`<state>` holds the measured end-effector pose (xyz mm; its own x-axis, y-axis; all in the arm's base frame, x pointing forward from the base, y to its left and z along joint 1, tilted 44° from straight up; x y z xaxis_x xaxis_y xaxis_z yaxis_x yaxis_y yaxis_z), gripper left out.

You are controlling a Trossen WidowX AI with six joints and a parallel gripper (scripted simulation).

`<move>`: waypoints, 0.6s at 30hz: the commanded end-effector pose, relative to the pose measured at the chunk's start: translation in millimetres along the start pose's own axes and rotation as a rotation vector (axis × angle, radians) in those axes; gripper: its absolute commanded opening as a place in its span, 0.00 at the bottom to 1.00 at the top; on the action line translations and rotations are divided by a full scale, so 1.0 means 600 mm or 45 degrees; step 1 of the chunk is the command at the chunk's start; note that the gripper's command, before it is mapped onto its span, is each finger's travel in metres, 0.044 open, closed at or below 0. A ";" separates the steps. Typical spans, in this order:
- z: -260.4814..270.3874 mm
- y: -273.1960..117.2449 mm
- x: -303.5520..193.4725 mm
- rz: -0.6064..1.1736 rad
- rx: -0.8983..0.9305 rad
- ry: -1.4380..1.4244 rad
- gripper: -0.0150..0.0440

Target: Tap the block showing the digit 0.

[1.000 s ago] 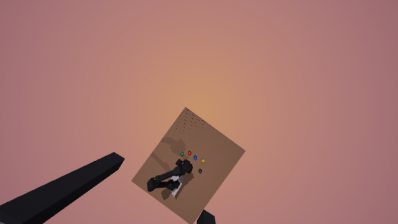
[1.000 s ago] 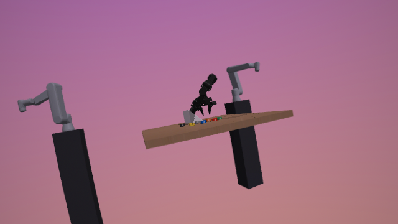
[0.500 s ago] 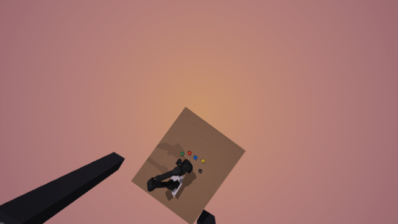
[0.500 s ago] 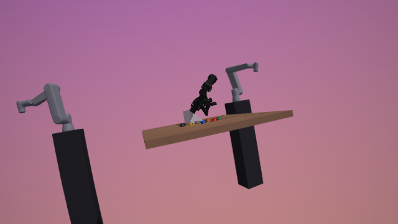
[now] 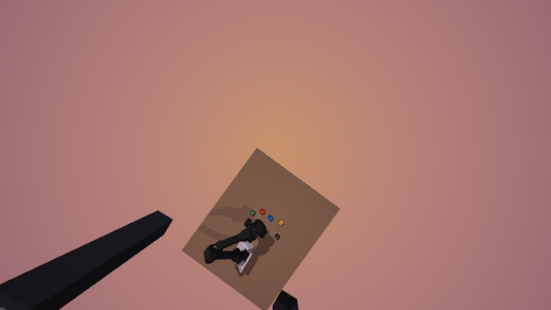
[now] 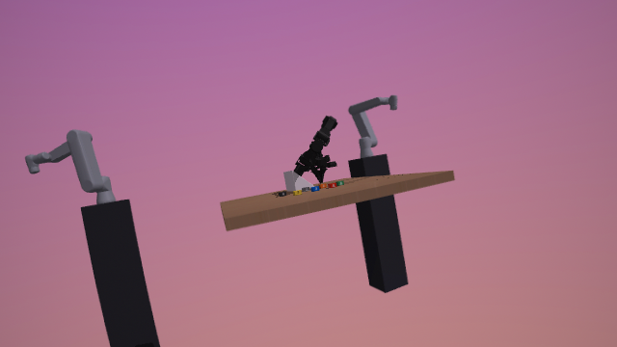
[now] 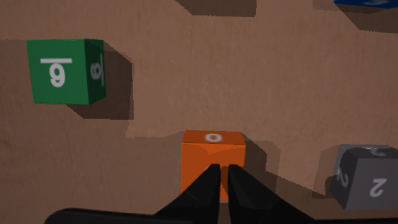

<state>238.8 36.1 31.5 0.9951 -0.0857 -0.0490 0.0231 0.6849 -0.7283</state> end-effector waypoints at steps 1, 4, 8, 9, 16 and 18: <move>-0.001 0.014 -0.003 0.011 0.008 0.013 0.29; -0.001 0.018 -0.003 0.011 0.009 0.013 0.29; -0.001 0.018 -0.003 0.011 0.009 0.013 0.29; -0.001 0.018 -0.003 0.011 0.009 0.013 0.29; -0.002 -0.033 -0.002 0.011 0.007 0.013 0.29; 0.012 -0.040 0.003 0.011 0.007 0.007 0.38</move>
<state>237.7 24.4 42.6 0.9928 -0.0948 -0.0734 0.0128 0.6930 -0.7208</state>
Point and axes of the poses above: the point midway between the two fingers, 35 mm back from their tips, its own y axis out along the fingers, its own z axis across the jaws, x = y × z, the point moved 2 cm from there along -y, back along the fingers, and after that the axes turned 2 degrees about y, right-handed, at the moved point
